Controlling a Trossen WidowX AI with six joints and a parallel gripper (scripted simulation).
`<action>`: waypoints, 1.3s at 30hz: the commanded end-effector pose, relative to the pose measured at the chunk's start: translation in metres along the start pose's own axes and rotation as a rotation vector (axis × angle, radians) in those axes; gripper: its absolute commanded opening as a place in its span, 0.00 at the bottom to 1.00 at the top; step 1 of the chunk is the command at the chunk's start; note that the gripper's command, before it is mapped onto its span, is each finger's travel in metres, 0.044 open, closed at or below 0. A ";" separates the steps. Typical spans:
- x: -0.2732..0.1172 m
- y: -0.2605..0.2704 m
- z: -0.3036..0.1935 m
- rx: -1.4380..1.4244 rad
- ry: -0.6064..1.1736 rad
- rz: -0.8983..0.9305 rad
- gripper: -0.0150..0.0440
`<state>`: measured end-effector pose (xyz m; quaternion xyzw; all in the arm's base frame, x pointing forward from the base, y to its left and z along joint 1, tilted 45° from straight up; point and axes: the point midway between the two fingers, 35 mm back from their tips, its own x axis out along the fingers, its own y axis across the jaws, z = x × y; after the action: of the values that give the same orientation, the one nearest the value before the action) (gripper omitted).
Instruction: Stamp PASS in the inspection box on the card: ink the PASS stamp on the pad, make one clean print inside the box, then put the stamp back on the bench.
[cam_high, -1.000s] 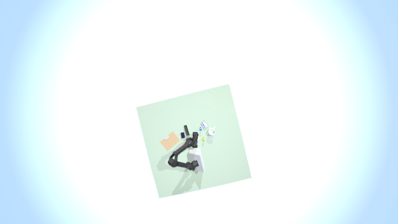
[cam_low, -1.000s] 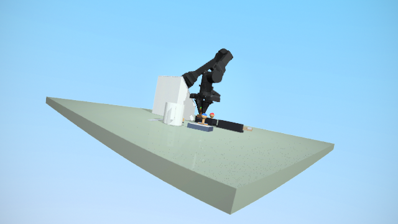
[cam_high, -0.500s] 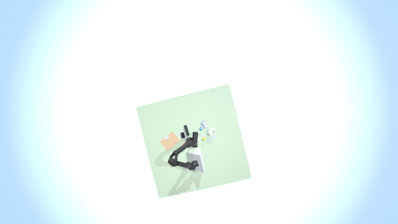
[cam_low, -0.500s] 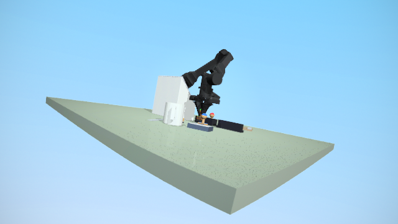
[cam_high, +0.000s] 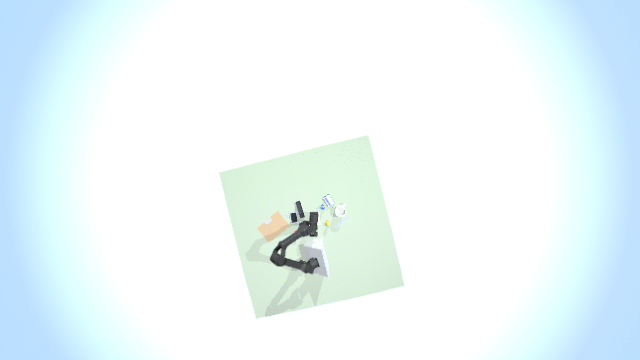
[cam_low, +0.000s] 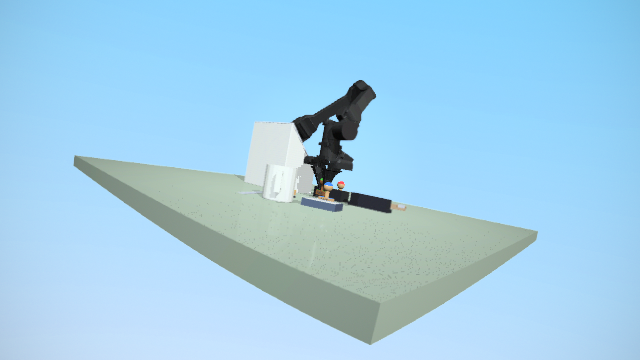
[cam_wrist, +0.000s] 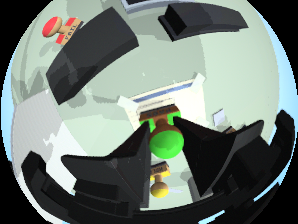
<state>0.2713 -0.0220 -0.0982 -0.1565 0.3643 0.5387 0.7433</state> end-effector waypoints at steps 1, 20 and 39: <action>0.004 0.002 0.001 0.003 -0.005 0.007 0.25; 0.006 0.002 0.001 0.003 -0.005 0.006 0.25; 0.009 0.002 0.001 0.003 -0.005 0.006 0.25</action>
<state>0.2710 -0.0164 -0.1035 -0.1545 0.3656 0.5393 0.7427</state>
